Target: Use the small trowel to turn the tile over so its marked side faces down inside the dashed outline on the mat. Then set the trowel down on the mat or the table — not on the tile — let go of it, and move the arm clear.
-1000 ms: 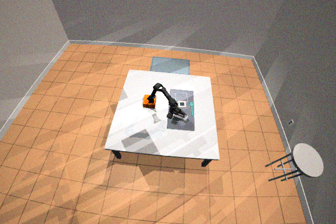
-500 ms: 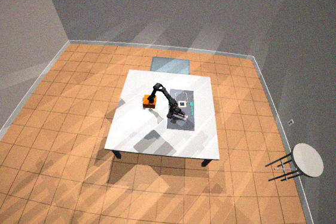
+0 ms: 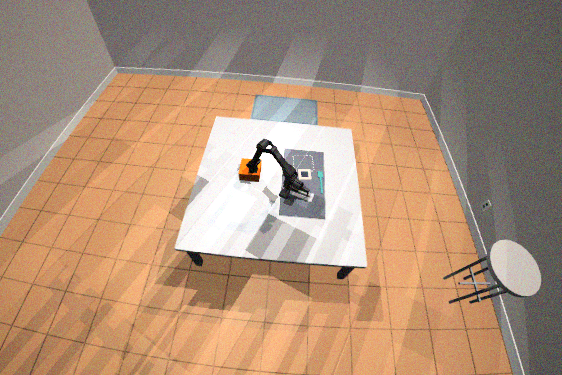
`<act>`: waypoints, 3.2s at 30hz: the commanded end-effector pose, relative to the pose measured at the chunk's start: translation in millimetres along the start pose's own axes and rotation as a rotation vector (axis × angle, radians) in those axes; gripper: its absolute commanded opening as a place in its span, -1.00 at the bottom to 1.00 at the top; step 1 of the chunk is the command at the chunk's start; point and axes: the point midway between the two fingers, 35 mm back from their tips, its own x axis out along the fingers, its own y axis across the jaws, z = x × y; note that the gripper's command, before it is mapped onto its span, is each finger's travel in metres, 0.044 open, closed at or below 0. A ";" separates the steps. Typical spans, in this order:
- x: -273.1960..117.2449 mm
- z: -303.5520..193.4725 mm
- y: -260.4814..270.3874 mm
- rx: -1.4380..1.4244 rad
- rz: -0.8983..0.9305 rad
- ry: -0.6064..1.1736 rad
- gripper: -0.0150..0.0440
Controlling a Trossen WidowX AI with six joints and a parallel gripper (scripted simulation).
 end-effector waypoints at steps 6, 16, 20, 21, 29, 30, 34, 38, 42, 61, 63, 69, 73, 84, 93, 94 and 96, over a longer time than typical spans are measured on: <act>-21.7 65.7 62.6 0.000 0.002 -0.008 0.42; -27.1 82.6 88.9 0.001 0.003 -0.008 0.42; -21.0 83.1 88.8 0.001 0.003 -0.008 0.42; -19.4 83.1 88.8 0.001 0.003 -0.008 0.42; -6.4 83.6 88.9 0.001 0.003 -0.008 0.42; -4.8 83.6 88.9 0.001 0.003 -0.008 0.42; 1.6 83.6 88.9 0.001 0.004 -0.008 0.42; 8.1 83.4 89.0 0.001 0.004 -0.008 0.42; 14.5 83.1 89.0 0.000 0.004 -0.008 0.42; 16.8 83.0 89.0 0.000 0.004 -0.008 -0.05; 16.8 83.0 89.0 0.000 0.004 -0.008 -0.05; 16.8 83.0 89.0 0.000 0.004 -0.008 -0.05; 16.8 83.0 89.0 -0.005 0.004 -0.008 -0.05; 16.8 83.0 89.0 -0.315 0.002 -0.009 -0.05; 16.8 83.0 89.0 -0.585 0.001 -0.009 -0.05; 16.8 83.0 89.0 -0.615 0.001 -0.009 -0.05; 16.8 83.0 89.0 -0.675 0.001 -0.009 -0.05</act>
